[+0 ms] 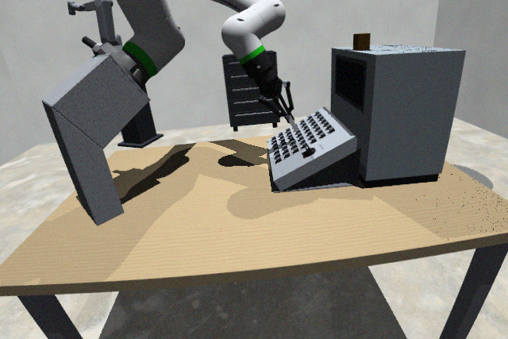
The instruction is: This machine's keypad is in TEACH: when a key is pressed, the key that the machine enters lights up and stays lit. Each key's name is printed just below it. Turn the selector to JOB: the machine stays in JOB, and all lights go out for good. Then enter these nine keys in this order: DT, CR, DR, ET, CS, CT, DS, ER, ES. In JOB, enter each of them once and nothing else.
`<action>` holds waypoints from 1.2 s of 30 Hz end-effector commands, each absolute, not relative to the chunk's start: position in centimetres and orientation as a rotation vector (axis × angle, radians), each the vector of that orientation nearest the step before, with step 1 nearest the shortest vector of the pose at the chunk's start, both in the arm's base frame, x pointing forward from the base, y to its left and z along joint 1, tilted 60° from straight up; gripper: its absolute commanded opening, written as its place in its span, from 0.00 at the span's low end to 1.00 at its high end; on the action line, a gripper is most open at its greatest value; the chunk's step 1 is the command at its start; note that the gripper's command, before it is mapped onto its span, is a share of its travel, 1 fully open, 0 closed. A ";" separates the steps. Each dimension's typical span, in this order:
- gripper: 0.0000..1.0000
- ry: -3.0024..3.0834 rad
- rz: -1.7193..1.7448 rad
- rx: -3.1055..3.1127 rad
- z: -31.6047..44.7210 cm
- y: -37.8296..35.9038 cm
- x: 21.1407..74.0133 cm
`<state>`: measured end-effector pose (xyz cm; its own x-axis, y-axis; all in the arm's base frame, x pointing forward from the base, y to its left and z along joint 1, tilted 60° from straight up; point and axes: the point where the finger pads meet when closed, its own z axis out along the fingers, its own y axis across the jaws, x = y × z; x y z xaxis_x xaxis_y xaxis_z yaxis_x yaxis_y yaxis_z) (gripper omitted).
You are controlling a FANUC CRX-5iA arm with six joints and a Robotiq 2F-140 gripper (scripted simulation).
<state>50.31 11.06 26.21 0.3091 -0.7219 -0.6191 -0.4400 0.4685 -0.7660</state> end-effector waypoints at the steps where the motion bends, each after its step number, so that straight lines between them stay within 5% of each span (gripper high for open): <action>1: 0.00 1.317 -0.255 -1.151 25.8 10.6 50.5; 36: 0.00 1.317 -0.255 -1.151 25.2 11.3 52.5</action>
